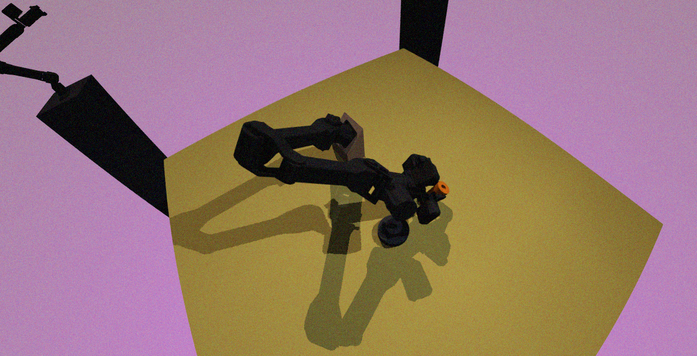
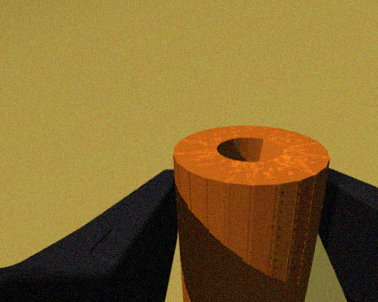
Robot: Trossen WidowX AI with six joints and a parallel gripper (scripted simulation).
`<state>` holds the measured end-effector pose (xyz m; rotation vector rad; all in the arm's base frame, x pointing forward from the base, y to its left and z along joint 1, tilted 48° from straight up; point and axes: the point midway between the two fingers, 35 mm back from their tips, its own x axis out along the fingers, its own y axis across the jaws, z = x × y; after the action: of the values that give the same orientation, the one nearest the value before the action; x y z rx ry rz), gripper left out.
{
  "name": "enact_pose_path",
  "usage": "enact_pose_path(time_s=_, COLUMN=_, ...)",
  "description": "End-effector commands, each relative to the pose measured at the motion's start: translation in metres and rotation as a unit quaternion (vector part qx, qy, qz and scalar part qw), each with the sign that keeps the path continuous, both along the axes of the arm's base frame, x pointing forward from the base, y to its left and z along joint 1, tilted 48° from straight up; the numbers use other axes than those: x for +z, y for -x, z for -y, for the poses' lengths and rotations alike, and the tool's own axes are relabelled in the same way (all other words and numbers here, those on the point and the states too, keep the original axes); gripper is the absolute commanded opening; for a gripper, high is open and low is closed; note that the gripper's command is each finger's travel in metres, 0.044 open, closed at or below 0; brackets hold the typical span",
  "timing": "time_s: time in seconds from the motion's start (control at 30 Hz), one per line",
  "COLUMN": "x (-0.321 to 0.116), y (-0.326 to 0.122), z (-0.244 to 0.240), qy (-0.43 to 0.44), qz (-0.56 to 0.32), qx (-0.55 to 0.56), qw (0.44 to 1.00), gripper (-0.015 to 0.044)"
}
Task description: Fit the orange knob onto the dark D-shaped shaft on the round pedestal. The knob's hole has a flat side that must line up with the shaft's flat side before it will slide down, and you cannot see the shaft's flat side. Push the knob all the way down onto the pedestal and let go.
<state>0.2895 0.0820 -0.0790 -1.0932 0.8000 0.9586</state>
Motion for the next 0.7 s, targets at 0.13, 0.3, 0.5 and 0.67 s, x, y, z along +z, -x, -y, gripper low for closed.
enact_pose_path(time_s=0.13, x=0.003, y=0.004, z=0.007, qy=-0.052, qz=0.009, qx=0.022, qw=0.998, gripper=0.0179)
enact_pose_path(time_s=0.3, x=0.004, y=0.006, z=0.012, qy=-0.091, qz=0.016, qx=0.037, qw=0.995, gripper=0.0179)
enact_pose_path(time_s=0.5, x=0.006, y=0.007, z=0.014, qy=-0.088, qz=0.016, qx=0.036, qw=0.995, gripper=0.0179)
enact_pose_path(time_s=0.67, x=0.006, y=0.006, z=0.013, qy=-0.091, qz=0.015, qx=0.037, qw=0.995, gripper=0.0231)
